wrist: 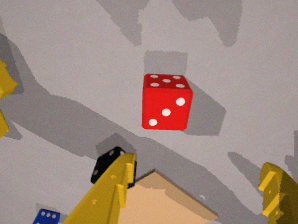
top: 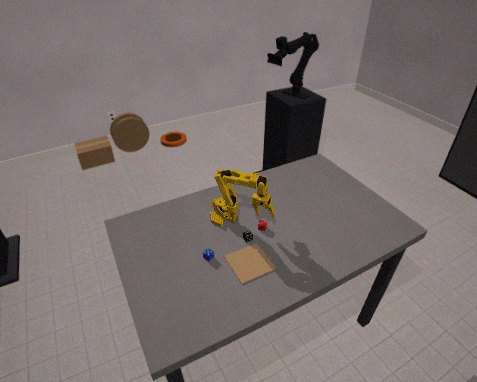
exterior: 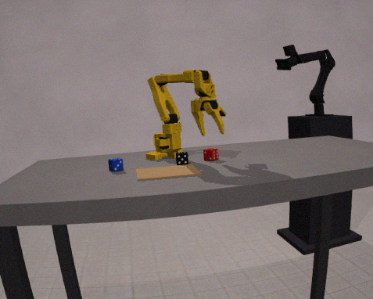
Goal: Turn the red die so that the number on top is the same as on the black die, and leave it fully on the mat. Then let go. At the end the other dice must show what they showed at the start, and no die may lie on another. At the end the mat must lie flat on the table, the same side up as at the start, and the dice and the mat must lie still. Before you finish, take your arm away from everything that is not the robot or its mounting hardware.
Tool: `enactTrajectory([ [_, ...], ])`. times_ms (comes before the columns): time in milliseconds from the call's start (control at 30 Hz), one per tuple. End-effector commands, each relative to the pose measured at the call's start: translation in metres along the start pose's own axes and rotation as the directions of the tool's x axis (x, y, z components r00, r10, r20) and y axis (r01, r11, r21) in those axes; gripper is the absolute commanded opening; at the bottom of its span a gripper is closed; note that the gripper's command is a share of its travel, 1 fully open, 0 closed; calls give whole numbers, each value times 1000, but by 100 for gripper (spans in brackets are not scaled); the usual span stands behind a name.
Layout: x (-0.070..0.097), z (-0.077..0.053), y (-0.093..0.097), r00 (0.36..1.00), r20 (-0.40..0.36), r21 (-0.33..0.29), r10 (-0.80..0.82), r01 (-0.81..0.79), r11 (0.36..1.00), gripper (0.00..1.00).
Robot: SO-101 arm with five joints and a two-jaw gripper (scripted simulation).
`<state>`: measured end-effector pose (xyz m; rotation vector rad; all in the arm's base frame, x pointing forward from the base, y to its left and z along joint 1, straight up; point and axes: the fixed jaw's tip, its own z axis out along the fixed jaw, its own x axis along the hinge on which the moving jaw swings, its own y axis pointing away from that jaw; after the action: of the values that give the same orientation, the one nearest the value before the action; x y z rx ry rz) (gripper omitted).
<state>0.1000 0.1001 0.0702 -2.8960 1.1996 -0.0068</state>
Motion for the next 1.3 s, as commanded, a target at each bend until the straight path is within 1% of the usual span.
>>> enactTrajectory([
  [0,-1,-14,-10,1000,3,100,1,-1,995,36],
  [133,-1,-15,-11,1000,3,110,1,-1,994,36],
  [233,-1,-19,-12,1000,3,143,1,-1,990,36],
  [333,-1,-27,-13,1000,4,204,1,-1,979,36],
  [500,-1,-45,-15,1000,5,343,0,-2,939,35],
  [567,-1,-45,-15,1000,5,343,0,-2,939,35],
  [700,-1,-60,-15,1000,7,452,0,-3,892,35],
  [833,-1,-71,-14,1000,7,529,-1,-3,849,35],
  [967,-1,-76,-13,1000,8,561,-1,-4,828,35],
  [1267,-1,-77,-13,1000,9,565,1,-6,825,35],
])
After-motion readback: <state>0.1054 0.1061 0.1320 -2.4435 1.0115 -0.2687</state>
